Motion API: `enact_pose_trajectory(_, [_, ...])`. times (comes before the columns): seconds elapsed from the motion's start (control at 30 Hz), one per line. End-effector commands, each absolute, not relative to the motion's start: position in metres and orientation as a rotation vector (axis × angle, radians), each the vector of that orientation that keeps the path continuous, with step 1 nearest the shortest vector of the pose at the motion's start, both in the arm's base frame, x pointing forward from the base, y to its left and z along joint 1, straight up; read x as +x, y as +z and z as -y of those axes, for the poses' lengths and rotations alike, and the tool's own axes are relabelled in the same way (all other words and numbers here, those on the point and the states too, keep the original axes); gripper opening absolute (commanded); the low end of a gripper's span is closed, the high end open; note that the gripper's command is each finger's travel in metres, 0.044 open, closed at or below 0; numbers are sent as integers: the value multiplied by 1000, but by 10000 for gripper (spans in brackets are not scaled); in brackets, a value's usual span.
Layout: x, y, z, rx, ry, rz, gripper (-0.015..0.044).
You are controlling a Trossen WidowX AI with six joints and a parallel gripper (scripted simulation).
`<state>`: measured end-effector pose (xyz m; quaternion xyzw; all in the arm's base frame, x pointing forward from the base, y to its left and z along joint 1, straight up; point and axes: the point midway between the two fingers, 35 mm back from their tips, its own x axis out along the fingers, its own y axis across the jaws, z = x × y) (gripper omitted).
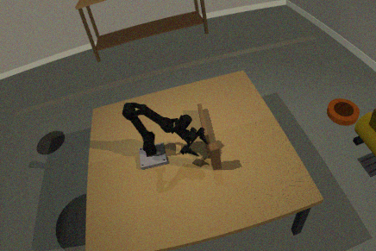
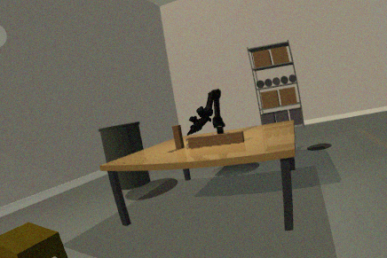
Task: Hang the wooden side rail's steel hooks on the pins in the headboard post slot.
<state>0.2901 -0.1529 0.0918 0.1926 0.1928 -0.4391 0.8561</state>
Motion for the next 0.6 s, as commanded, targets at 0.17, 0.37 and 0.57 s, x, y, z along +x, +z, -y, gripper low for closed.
enact_pose_trajectory(0.17, [304, 143, 130, 388, -1164, -436, 440])
enact_pose_trajectory(0.37, [304, 143, 130, 388, -1164, -436, 440])
enact_pose_trajectory(0.57, [304, 143, 130, 388, -1164, -436, 440])
